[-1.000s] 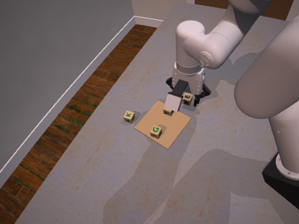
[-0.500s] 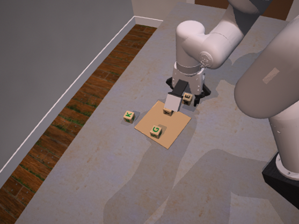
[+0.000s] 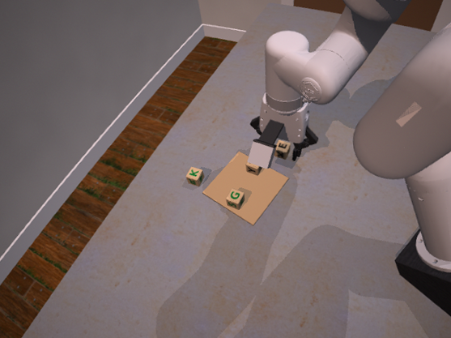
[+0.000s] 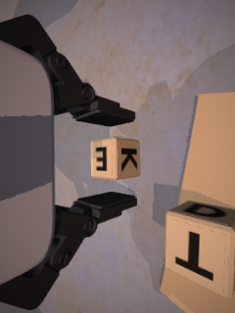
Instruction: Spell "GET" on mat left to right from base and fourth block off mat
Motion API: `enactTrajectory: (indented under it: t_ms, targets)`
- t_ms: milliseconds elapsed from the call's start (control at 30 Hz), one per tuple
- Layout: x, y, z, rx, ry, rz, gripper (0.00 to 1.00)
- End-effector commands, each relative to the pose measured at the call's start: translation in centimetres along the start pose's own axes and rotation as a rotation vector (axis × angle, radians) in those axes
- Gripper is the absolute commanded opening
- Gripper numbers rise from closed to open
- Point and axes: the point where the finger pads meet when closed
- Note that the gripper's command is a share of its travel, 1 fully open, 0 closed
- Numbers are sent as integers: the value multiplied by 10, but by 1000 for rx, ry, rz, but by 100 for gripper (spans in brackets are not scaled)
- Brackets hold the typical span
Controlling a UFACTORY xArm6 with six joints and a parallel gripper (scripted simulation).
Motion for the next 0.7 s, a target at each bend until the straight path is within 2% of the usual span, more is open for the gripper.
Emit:
enactTrajectory:
  t_ms: [0,67,100,633,667]
  targets:
    - [1,0,-1,-1,3,0,69]
    - [1,0,-1,-1,3,0,69]
    - [1,0,-1,-1,3,0,47]
    - [1,0,-1,-1,3,0,47]
    - [1,0,-1,-1,3,0,27]
Point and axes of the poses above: the point where the finger pads meet when closed, its own z axis out along the fingers, its own x axis across the jaws, y = z × x, and after that the axes turned 2 degrees about z, right-handed
